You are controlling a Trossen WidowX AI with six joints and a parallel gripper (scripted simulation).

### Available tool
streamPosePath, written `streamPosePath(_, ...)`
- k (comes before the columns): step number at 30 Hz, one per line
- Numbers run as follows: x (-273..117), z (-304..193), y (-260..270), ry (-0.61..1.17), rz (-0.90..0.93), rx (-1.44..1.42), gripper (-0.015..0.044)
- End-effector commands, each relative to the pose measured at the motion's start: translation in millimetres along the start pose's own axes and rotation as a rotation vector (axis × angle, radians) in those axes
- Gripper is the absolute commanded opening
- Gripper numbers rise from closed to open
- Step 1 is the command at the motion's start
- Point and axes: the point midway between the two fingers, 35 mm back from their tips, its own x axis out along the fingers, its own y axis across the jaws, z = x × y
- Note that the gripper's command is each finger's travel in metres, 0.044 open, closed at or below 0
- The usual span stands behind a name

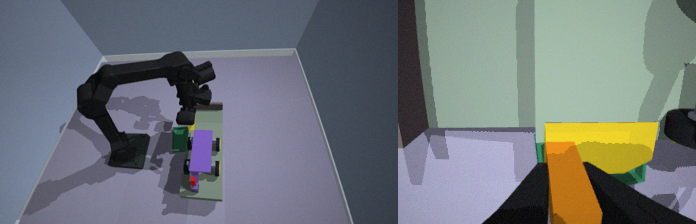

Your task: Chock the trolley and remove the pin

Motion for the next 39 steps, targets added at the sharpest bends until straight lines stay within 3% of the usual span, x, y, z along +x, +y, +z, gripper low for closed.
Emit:
streamPosePath(1,10.9,-0.1,-0.7,0.004,-0.007,-0.007,0.0000)
streamPosePath(17,44.6,-0.4,-2.2,0.004,-0.008,-0.007,0.0000)
streamPosePath(39,42.1,1.3,-20.4,0.004,-0.009,-0.007,0.0000)
